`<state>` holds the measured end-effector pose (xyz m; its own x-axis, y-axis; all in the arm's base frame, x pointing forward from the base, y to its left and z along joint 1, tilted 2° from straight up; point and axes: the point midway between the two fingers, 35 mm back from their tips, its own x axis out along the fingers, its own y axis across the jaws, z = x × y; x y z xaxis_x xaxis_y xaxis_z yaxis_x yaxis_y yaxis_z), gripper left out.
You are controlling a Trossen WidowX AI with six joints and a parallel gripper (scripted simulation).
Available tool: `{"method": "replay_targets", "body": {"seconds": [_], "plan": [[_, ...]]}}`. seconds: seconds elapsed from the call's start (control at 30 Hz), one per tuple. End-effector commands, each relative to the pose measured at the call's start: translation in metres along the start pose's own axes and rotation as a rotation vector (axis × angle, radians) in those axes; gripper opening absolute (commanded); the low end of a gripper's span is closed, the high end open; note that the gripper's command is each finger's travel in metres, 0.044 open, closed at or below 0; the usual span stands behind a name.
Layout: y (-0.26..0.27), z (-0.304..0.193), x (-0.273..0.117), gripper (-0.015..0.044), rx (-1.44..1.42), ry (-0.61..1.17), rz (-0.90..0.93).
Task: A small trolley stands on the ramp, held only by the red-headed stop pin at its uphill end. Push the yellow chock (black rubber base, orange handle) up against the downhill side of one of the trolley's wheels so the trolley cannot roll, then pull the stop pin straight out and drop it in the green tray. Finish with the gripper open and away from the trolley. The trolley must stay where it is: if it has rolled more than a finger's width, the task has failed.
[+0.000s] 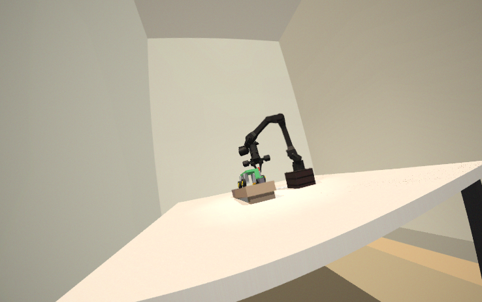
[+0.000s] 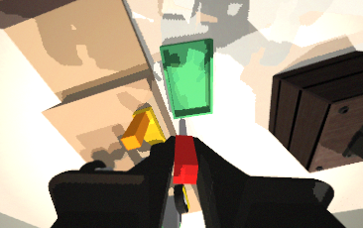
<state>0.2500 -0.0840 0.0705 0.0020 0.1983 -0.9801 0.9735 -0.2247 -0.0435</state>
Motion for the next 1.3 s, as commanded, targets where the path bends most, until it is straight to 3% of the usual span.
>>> {"method": "replay_targets", "body": {"seconds": [0.0, 1.27], "plan": [[-0.001, -0.0009, -0.0005, 0.0, 0.143, -0.019, 0.023], [-0.0023, -0.0076, 0.0004, 0.0, 1.254, -0.138, 0.18]]}}
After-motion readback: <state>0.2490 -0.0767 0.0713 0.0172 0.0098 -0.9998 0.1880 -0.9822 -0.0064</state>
